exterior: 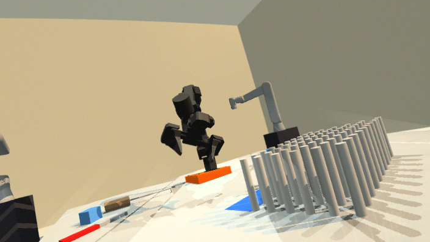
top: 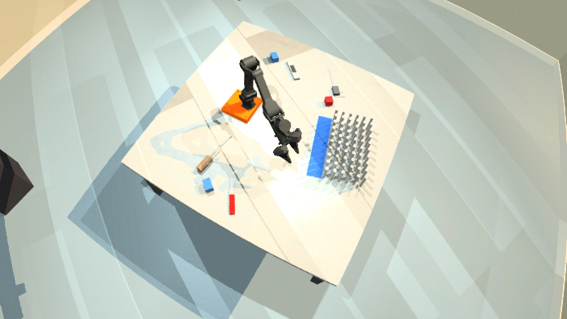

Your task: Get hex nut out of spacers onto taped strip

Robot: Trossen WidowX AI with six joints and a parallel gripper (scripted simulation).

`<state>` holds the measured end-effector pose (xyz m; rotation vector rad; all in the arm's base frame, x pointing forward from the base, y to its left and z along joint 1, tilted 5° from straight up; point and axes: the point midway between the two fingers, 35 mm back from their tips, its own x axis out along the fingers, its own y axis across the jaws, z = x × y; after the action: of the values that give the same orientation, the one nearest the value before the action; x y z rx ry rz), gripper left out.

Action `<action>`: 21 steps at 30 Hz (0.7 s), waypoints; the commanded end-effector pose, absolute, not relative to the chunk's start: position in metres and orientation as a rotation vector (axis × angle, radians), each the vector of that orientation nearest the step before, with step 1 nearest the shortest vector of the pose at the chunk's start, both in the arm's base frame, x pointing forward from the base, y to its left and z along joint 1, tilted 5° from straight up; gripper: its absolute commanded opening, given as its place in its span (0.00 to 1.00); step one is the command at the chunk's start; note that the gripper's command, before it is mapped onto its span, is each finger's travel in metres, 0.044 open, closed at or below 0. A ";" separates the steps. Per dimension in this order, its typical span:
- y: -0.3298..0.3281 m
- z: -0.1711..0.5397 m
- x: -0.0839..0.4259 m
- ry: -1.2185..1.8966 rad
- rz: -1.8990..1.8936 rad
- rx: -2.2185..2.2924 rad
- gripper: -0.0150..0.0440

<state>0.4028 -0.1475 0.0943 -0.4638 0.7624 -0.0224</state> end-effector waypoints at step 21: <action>-0.372 0.072 0.244 1.382 0.492 -1.073 1.00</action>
<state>0.2936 -0.3339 0.0768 -0.9937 1.2826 0.2945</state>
